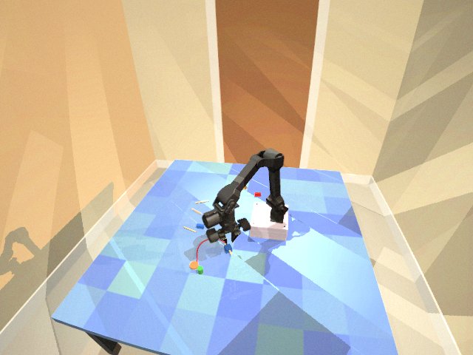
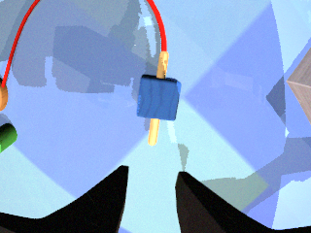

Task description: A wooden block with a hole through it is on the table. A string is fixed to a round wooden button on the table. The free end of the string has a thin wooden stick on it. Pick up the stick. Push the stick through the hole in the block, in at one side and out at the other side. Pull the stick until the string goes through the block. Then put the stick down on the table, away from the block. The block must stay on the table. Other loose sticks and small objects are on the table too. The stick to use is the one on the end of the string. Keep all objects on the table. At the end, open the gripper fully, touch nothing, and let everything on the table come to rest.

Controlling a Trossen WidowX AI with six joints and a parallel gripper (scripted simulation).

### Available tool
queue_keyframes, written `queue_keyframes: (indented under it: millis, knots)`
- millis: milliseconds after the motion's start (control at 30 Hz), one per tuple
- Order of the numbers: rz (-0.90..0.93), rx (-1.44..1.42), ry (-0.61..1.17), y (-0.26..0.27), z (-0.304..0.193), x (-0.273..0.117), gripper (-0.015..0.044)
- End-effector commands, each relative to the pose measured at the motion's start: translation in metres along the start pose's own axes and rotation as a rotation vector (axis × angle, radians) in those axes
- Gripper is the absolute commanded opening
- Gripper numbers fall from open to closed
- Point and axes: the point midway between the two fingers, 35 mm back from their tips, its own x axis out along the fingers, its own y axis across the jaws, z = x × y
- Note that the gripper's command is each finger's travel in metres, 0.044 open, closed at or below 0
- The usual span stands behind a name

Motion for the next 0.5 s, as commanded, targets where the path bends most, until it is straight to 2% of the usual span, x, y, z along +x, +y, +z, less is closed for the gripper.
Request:
queue_keyframes:
  millis: [0, 467]
  knots:
    - [-0.008, 0.006, 0.004, -0.001, -0.001, 0.007, 0.0122]
    - [-0.008, 0.006, 0.004, 0.001, -0.001, 0.03, 0.0122]
